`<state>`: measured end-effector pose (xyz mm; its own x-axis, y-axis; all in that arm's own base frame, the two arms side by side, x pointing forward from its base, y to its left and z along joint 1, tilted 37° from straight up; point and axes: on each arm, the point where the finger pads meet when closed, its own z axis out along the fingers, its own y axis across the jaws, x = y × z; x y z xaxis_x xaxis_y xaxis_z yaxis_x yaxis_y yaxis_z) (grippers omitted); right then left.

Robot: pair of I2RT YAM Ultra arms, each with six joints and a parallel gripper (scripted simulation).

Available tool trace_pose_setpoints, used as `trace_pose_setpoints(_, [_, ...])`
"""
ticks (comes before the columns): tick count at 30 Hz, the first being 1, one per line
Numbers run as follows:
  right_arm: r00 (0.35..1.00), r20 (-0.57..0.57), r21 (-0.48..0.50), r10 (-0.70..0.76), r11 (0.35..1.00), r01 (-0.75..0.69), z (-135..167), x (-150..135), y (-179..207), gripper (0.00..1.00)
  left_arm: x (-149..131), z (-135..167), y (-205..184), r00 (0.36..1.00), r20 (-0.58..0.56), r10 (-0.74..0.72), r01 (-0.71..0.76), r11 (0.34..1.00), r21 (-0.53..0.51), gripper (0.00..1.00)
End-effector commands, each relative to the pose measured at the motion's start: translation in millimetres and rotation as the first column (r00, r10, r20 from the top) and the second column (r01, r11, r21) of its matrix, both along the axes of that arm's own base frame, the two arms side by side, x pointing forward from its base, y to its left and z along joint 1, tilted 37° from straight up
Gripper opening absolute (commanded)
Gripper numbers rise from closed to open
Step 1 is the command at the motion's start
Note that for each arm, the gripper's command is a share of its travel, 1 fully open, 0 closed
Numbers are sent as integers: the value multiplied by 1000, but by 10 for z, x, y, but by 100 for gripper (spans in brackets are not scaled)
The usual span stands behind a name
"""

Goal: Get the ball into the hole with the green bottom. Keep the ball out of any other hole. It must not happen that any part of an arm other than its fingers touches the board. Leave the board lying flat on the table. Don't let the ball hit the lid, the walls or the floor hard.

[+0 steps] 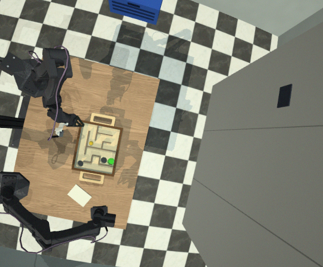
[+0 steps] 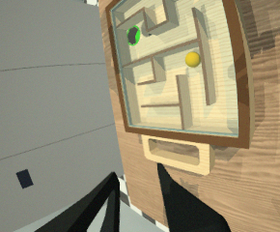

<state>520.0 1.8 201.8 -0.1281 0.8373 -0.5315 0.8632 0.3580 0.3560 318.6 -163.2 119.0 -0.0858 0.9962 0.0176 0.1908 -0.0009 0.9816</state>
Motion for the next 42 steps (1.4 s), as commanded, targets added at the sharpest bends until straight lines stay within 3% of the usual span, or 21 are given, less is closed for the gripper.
trace_pose_setpoints(1, [992, 66, -66, 108, 992, -103, 229, 44, 102, 39, 110, -82, -69, 996, -90, 7, -17, 994, -112, 39])
trace_pose_setpoints(3, [989, 36, -77, 143, 987, -140, 125, 28, 178, 39, 184, -25, -55, 996, -87, 25, -39, 987, -155, 39])
trace_pose_setpoints(7, [978, 5, -110, 209, 972, -207, 33, 35, 265, 39, 269, -200, -28, 988, -146, 55, -83, 978, -190, 39])
trace_pose_setpoints(10, [950, -35, -167, 311, 935, -313, -64, 42, 374, 39, 413, -95, 23, 979, -178, 97, -154, 928, -339, 39])
trace_pose_setpoints(11, [935, -54, -190, 349, 916, -353, -108, 41, 419, 39, 457, -280, 59, 965, -233, 123, -201, 917, -346, 39])
trace_pose_setpoints(12, [957, -5, -181, 291, 941, -287, 43, 49, 270, 39, 414, -178, 20, 975, -200, 99, -161, 933, -321, 39])
trace_pose_setpoints(14, [943, -54, -176, 328, 927, -332, -124, -5, 402, 39, 508, -210, 74, 970, -207, 129, -194, 924, -329, 39])
trace_pose_setpoints(20, [847, -139, -275, 514, 801, -531, -301, -26, 668, 39, 729, -316, 265, 911, -345, 226, -385, 766, -514, 39])
trace_pose_setpoints(21, [880, -88, -280, 466, 837, -471, -146, 4, 544, 39, 685, -312, 200, 923, -329, 201, -347, 806, -480, 39])
trace_pose_setpoints(22, [865, -128, -261, 486, 825, -502, -294, -59, 634, 39, 766, -246, 259, 924, -311, 222, -356, 793, -494, 39])
trace_pose_setpoints(25, [858, -136, -266, 495, 816, -513, -315, -64, 634, 39, 776, -239, 251, 921, -318, 223, -364, 780, -508, 39])
trace_pose_setpoints(28, [797, -192, -290, 572, 743, -603, -459, -105, 777, 39, 860, -323, 397, 879, -387, 277, -463, 685, -562, 39])
trace_pose_setpoints(31, [722, -257, -334, 643, 642, -690, -591, -153, 896, 39, 931, -391, 550, 816, -476, 328, -576, 539, -615, 39])
trace_pose_setpoints(32, [766, -212, -355, 607, 682, -639, -440, -106, 795, 39, 896, -404, 466, 831, -466, 304, -548, 589, -594, 39])
trace_pose_setpoints(34, [732, -259, -336, 630, 652, -680, -604, -192, 873, 39, 993, -343, 574, 822, -461, 333, -567, 545, -617, 39])
trace_pose_setpoints(39, [602, -361, -376, 713, 479, -793, -819, -298, 1044, 39, 1048, -435, 833, 701, -593, 396, -707, 282, -648, 39])
trace_pose_setpoints(41, [602, -361, -376, 713, 479, -793, -819, -298, 1044, 39, 1048, -435, 833, 701, -593, 396, -707, 282, -648, 39])
trace_pose_setpoints(42, [574, -386, -388, 723, 437, -812, -857, -326, 1071, 39, 1052, -446, 894, 668, -623, 407, -732, 212, -647, 39])
